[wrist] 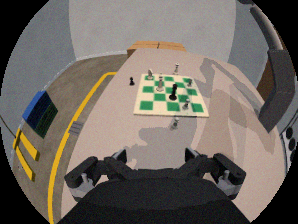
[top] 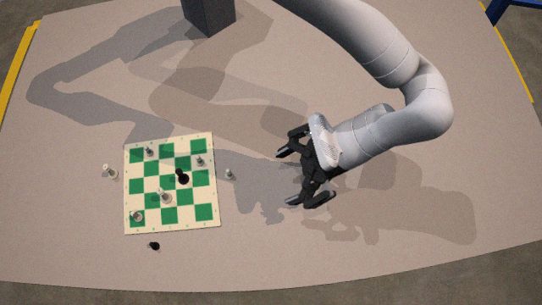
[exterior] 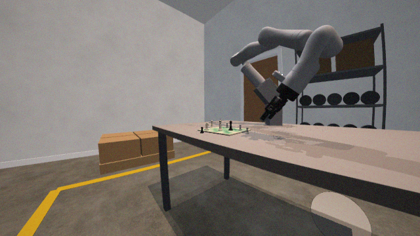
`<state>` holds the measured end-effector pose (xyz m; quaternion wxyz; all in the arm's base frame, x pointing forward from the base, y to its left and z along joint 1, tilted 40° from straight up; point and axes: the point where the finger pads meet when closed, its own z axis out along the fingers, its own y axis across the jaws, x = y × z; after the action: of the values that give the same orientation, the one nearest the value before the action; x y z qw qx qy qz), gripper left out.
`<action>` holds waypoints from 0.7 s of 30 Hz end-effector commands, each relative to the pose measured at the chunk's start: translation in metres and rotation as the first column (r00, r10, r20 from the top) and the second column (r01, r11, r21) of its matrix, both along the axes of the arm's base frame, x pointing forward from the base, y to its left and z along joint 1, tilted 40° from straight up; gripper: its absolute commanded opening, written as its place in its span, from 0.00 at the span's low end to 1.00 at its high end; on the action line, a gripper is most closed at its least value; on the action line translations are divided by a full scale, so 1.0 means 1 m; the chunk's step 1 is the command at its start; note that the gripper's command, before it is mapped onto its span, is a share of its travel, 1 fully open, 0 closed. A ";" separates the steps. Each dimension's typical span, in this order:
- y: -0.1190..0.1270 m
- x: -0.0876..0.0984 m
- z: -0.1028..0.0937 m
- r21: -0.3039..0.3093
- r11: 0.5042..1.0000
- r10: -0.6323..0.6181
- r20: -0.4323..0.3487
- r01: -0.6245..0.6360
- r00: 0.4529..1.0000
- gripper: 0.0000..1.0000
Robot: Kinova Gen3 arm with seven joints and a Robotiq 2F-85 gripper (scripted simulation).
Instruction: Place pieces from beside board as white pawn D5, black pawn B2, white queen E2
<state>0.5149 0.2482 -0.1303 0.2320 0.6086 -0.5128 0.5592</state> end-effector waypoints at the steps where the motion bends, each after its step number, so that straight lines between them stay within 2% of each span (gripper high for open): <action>1: -0.020 0.003 -0.023 -0.002 1.000 -0.023 0.007 0.023 1.000 1.00; 9: -0.028 0.003 -0.036 0.019 0.999 -0.036 0.028 0.036 0.999 1.00; 21: -0.028 0.003 -0.037 0.020 0.999 -0.037 0.029 0.036 0.999 1.00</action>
<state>0.5175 0.2192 -0.1676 0.2295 0.5929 -0.5326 0.5587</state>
